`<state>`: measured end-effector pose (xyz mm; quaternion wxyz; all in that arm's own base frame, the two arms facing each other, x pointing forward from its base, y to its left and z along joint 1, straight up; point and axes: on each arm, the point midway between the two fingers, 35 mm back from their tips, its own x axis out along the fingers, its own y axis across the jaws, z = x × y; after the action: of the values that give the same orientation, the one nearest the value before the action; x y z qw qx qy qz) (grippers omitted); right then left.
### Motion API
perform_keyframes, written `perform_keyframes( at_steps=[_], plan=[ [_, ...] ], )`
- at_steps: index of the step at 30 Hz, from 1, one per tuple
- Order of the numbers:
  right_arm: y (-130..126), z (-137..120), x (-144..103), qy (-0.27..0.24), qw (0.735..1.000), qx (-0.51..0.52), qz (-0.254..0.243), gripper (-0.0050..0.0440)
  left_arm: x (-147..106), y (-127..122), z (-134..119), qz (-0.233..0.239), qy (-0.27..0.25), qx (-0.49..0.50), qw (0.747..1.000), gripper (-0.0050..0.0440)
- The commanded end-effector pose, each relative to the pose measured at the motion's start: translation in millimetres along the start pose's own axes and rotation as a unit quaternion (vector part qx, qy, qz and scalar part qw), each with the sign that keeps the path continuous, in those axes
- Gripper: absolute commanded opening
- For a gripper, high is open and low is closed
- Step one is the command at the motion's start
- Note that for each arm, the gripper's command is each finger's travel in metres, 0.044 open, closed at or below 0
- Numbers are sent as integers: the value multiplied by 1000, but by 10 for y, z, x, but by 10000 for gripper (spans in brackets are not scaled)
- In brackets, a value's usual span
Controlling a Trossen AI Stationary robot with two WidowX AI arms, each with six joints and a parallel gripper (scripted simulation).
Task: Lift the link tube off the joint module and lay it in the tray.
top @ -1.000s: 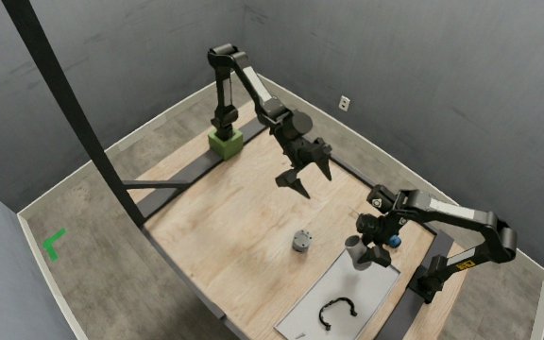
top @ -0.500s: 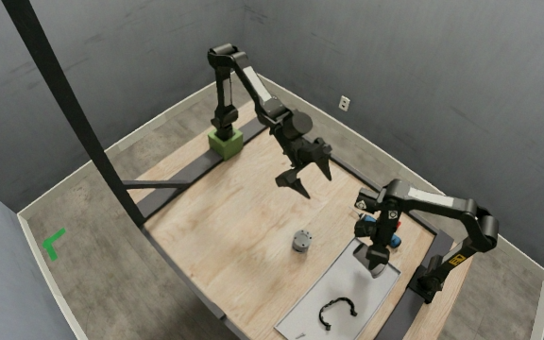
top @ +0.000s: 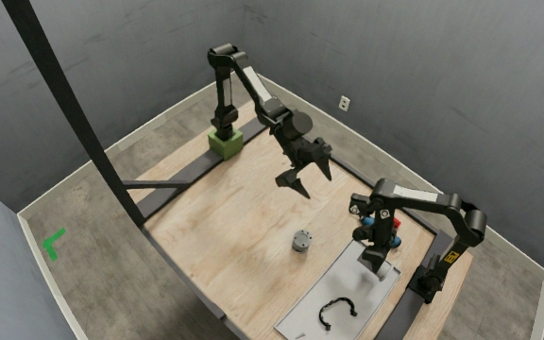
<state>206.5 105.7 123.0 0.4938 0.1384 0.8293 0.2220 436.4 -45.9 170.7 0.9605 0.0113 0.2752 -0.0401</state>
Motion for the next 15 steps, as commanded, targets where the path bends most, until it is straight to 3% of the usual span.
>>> perform_keyframes(
  at_steps=[1,8,15],
  plan=[
    [-21,11,39,6,1000,3,5,212,-50,3,101,0,-13,0,1000,440],
    [-168,145,255,33,999,14,8,212,-50,3,101,0,-13,0,1000,440],
    [-175,183,256,30,999,13,6,212,-50,3,101,0,-13,0,1000,440]
  ],
)
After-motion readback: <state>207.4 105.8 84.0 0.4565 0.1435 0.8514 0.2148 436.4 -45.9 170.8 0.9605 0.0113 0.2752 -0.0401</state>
